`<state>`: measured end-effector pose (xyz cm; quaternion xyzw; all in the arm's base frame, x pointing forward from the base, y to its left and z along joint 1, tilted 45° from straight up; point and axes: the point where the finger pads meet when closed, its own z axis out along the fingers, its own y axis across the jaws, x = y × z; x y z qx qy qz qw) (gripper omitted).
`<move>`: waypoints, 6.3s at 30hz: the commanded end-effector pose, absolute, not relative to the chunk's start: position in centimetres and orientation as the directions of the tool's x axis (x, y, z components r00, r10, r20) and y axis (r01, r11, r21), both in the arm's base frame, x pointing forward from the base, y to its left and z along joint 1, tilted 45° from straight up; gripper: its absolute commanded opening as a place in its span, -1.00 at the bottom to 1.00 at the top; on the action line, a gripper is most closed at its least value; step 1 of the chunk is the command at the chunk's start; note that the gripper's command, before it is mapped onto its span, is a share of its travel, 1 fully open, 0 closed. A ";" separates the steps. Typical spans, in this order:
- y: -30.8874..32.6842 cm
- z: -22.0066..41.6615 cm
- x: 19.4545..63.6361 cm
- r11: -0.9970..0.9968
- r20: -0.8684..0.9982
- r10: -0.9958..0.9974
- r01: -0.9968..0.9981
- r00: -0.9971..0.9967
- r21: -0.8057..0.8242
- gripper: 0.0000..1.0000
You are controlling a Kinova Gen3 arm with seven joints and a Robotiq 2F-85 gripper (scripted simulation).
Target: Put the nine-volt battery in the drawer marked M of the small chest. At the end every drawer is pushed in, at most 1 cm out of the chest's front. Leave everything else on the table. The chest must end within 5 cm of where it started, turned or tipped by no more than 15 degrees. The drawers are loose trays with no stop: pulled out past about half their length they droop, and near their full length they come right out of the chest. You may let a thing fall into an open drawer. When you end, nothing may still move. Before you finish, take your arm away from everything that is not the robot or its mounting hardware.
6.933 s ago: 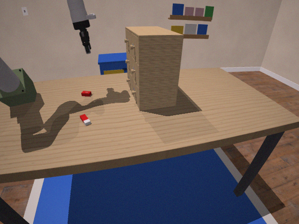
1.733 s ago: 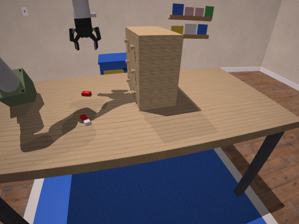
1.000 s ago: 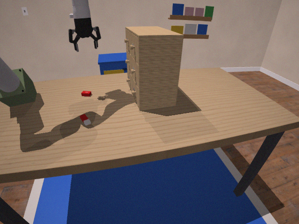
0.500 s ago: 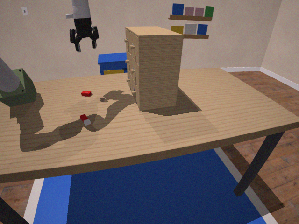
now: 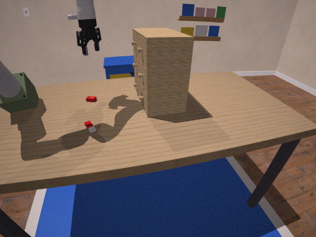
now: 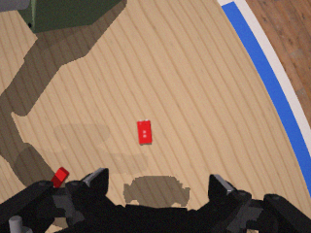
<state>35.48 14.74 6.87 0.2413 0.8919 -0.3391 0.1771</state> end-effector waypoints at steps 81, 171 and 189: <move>14.2 7.1 35.8 0.723 -0.157 -0.105 0.033 -0.982 -0.690 1.00; 8.4 1.4 44.7 0.723 -0.710 -0.667 0.033 -0.225 -0.690 1.00; 8.2 1.2 44.9 0.723 -0.714 -0.672 0.033 -0.197 -0.690 -0.34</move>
